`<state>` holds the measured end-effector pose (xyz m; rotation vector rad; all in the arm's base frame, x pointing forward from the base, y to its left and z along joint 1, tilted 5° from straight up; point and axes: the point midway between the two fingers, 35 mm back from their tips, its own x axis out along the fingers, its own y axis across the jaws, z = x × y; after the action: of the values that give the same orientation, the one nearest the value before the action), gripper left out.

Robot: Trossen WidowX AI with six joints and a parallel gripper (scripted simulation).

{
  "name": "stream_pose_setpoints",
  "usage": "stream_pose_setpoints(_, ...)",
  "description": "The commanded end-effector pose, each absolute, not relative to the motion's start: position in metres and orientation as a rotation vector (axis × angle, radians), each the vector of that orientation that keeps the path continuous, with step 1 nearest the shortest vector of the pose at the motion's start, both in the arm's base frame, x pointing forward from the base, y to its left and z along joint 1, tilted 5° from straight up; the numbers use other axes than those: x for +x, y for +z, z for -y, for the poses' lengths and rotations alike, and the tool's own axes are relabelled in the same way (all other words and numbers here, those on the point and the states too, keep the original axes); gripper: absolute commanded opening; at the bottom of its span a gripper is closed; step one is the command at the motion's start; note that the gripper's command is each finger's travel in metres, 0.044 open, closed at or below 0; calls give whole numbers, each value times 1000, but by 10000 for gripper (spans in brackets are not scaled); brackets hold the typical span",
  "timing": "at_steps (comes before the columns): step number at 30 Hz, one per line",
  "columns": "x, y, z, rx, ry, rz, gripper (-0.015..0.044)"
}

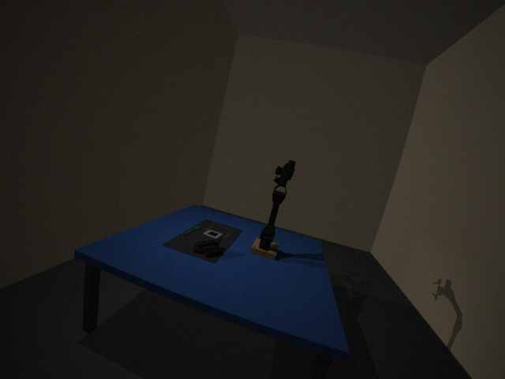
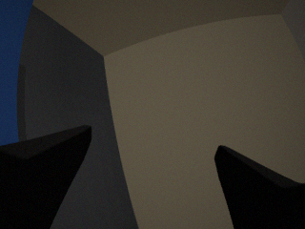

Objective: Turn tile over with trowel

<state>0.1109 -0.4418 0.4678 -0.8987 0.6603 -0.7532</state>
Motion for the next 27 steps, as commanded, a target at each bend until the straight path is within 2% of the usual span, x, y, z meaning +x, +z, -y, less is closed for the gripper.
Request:
stream_pose_setpoints(1, 112, 467, 442, -893, -752, -658, 374)
stream_pose_setpoints(11, 181, 438, 420, -601, -659, -544, 111)
stream_pose_setpoints(12, 189, 435, 417, -569, -647, -534, 100)
stream_pose_setpoints(27, 292, 385, 344, -84, -470, -462, 100)
